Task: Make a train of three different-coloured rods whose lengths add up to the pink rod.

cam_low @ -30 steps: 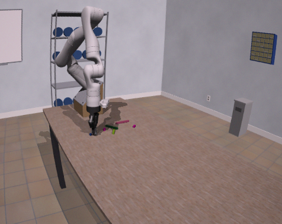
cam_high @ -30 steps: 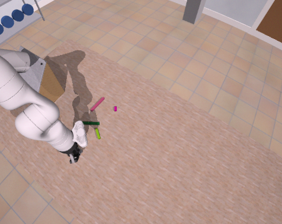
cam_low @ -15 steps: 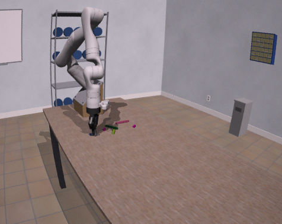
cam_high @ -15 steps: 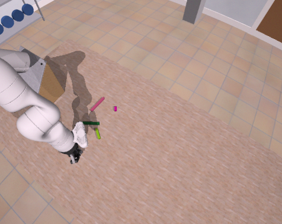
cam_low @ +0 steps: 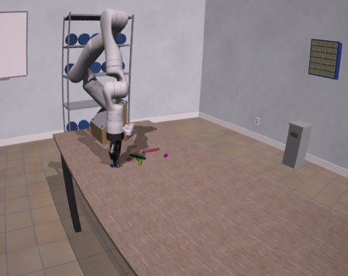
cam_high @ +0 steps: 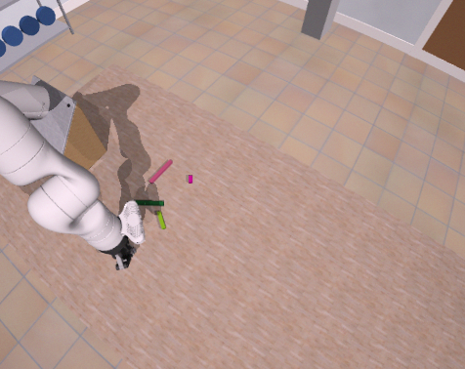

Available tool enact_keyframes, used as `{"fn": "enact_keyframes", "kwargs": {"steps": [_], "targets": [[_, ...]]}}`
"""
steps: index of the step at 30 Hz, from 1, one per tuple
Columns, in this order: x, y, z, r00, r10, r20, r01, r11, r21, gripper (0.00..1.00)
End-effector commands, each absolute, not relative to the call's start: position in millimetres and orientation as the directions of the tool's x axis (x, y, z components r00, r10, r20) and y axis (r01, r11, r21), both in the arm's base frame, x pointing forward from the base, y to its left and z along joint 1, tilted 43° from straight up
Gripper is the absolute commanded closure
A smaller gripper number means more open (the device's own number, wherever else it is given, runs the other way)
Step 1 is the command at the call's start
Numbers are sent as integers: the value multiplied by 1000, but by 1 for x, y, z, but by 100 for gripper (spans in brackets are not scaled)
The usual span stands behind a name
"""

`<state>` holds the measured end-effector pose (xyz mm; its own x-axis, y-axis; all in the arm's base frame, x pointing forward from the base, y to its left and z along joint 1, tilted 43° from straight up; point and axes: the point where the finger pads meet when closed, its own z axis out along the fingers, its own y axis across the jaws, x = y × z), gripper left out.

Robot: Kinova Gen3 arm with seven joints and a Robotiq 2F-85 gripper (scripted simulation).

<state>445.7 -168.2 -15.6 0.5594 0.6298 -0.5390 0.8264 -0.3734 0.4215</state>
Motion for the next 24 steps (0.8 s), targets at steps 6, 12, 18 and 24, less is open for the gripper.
{"fn": "enact_keyframes", "kwargs": {"steps": [6,12,18,24], "targets": [[449,-168,-17,542,641,-544,837,-355,416,95],[449,-168,-17,542,641,-544,837,-355,416,95],[449,-168,-17,542,641,-544,837,-355,416,95],[449,-168,-17,542,641,-544,837,-355,416,92]]}}
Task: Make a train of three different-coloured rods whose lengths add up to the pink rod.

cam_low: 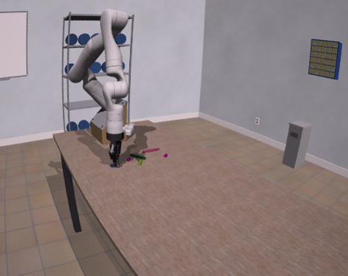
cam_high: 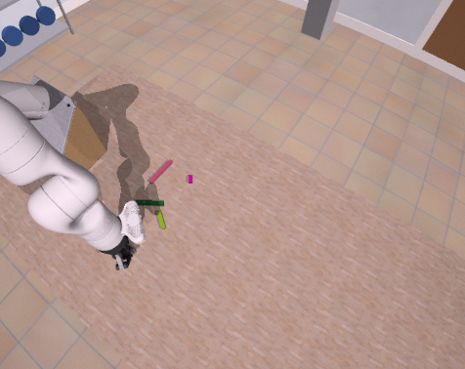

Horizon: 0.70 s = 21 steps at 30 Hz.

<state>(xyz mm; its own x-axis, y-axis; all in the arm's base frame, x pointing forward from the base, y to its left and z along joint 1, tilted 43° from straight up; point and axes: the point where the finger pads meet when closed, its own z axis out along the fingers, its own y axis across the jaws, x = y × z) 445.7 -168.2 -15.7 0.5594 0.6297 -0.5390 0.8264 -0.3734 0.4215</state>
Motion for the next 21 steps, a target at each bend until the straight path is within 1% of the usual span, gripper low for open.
{"fn": "enact_keyframes", "kwargs": {"steps": [1,2,6,7,9,10,12,13,21], "targets": [[449,-168,-17,542,641,-544,837,-355,416,92],[449,-168,-17,542,641,-544,837,-355,416,88],[449,-168,-17,542,641,-544,837,-355,416,88],[449,-168,-17,542,641,-544,837,-355,416,84],[449,-168,-17,542,641,-544,837,-355,416,84],[449,-168,-17,542,641,-544,837,-355,416,80],[449,-168,-17,542,641,-544,837,-355,416,80],[449,-168,-17,542,641,-544,837,-355,416,76],[449,-168,-17,542,641,-544,837,-355,416,76]]}}
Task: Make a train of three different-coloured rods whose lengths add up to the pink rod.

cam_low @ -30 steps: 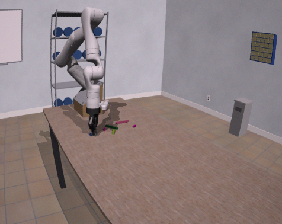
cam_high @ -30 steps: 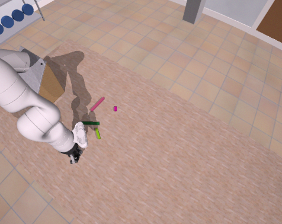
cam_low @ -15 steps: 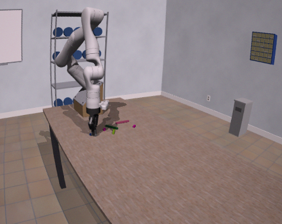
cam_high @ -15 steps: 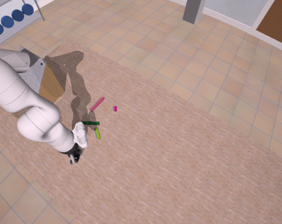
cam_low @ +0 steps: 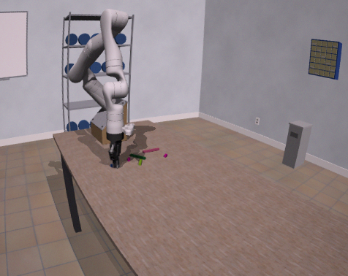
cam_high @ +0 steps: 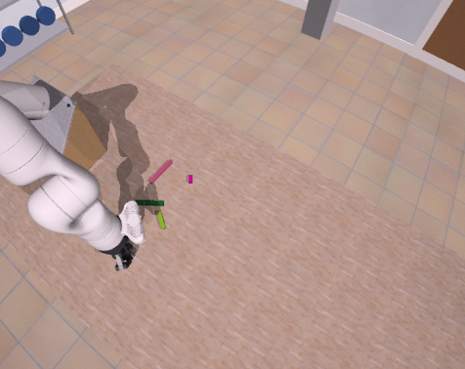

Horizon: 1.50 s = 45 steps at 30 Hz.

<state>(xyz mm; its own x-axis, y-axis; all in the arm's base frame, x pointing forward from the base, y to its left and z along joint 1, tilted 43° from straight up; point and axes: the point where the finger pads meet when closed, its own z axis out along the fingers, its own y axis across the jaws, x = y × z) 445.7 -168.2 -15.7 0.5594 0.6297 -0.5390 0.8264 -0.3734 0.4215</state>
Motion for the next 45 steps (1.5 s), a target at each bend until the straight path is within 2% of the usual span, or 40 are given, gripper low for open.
{"fn": "enact_keyframes", "kwargs": {"steps": [1,36,37,45], "targets": [[449,-168,-17,542,641,-544,837,-355,416,76],[442,-106,49,542,641,-543,837,-356,415,76],[442,-106,49,542,641,-543,837,-356,415,0],[442,-106,49,542,641,-543,837,-356,415,0]]}}
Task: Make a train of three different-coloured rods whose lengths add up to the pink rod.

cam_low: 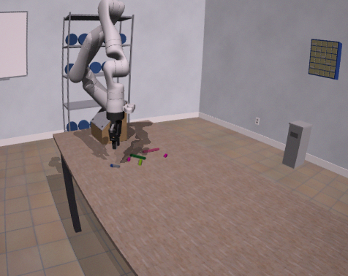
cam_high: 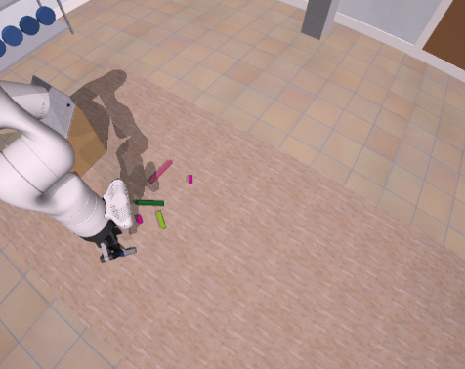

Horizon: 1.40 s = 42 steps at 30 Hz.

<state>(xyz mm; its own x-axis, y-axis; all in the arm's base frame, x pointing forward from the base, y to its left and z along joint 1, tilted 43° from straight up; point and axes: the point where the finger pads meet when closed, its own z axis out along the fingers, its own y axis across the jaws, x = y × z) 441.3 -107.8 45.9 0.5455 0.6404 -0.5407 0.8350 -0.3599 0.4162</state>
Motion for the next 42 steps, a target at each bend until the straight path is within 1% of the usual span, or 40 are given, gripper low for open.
{"fn": "enact_keyframes", "kwargs": {"steps": [1,16,25,33,39,42], "targets": [[442,-106,49,542,641,-543,837,-356,415,0],[442,-106,48,547,639,-541,834,-360,418,0],[442,-104,45,600,611,-516,797,-402,451,0],[440,-97,35,742,514,-431,668,-512,540,0],[439,-89,23,877,374,-301,478,-617,625,0],[439,-87,21,889,358,-286,456,-626,633,0]]}}
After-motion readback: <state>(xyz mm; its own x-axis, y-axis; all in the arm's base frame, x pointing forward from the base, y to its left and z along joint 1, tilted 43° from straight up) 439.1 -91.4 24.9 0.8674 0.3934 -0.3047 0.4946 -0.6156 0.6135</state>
